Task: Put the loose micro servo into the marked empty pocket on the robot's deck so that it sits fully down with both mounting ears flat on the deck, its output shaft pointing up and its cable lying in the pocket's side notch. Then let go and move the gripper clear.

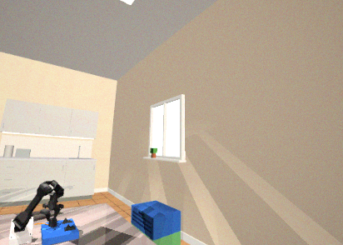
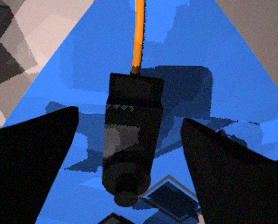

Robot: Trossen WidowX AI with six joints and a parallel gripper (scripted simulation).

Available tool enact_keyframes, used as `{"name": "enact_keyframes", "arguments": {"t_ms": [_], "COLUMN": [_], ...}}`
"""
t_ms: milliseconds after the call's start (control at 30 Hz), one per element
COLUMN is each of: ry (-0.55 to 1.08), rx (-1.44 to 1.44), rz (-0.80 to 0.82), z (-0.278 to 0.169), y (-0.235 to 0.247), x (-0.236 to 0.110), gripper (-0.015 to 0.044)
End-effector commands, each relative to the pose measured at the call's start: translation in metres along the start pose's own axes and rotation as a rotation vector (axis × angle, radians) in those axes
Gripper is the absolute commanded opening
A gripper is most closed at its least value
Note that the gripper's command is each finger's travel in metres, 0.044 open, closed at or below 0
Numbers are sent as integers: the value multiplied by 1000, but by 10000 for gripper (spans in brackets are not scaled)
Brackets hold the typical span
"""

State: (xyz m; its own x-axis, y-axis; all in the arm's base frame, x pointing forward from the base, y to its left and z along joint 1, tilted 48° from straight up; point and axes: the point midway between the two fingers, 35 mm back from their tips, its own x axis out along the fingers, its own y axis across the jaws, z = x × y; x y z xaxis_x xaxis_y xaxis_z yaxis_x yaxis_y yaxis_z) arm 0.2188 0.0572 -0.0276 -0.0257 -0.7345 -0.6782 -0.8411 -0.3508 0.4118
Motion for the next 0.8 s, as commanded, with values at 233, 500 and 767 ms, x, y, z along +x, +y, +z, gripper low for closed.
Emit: {"name": "enact_keyframes", "arguments": {"t_ms": [233,500,767], "ry": [3,2,2], "rx": [-4,-4,-4], "rz": [-2,-3,-2], "z": [0,-1,-2], "y": [0,0,4], "x": [1,-19,-29], "gripper": [98,0,0]}}
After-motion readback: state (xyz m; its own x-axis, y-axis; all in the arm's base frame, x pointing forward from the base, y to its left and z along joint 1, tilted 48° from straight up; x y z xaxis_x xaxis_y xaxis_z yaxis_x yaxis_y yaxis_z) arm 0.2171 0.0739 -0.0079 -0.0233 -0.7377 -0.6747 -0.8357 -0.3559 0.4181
